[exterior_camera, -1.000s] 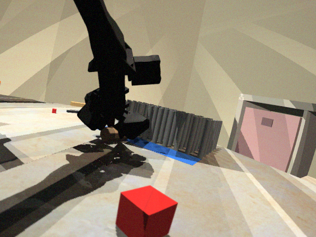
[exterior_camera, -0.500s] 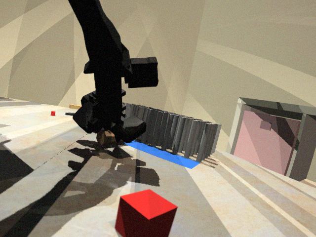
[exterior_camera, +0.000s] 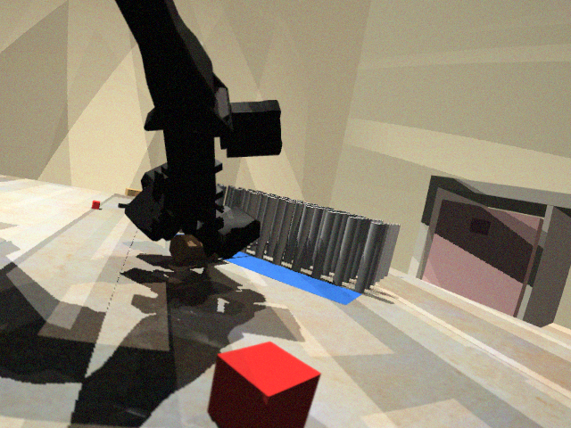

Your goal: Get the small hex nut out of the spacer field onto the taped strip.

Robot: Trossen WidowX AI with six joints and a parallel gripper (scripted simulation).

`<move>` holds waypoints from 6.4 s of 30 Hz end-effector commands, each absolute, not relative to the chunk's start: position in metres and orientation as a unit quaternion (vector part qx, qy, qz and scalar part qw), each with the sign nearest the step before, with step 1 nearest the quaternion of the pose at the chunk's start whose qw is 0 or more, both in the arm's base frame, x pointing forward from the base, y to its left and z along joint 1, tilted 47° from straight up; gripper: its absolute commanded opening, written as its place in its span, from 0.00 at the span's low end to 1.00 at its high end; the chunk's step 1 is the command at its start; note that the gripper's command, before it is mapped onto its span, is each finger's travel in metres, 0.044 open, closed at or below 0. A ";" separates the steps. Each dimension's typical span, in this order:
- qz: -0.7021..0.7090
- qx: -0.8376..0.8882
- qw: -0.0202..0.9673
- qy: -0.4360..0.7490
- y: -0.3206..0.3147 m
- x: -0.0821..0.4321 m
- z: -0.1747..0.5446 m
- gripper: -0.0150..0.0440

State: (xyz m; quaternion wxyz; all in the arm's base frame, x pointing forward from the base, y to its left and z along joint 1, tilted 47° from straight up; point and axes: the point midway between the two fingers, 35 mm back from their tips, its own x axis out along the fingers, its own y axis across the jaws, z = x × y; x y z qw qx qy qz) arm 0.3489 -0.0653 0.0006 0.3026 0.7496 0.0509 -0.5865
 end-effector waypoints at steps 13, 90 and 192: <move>-0.587 0.749 0.303 0.056 -0.067 0.339 0.004 0.25; -0.587 0.748 0.303 0.056 -0.080 0.299 0.023 0.25; -0.588 0.748 0.304 0.057 -0.080 0.239 0.068 0.25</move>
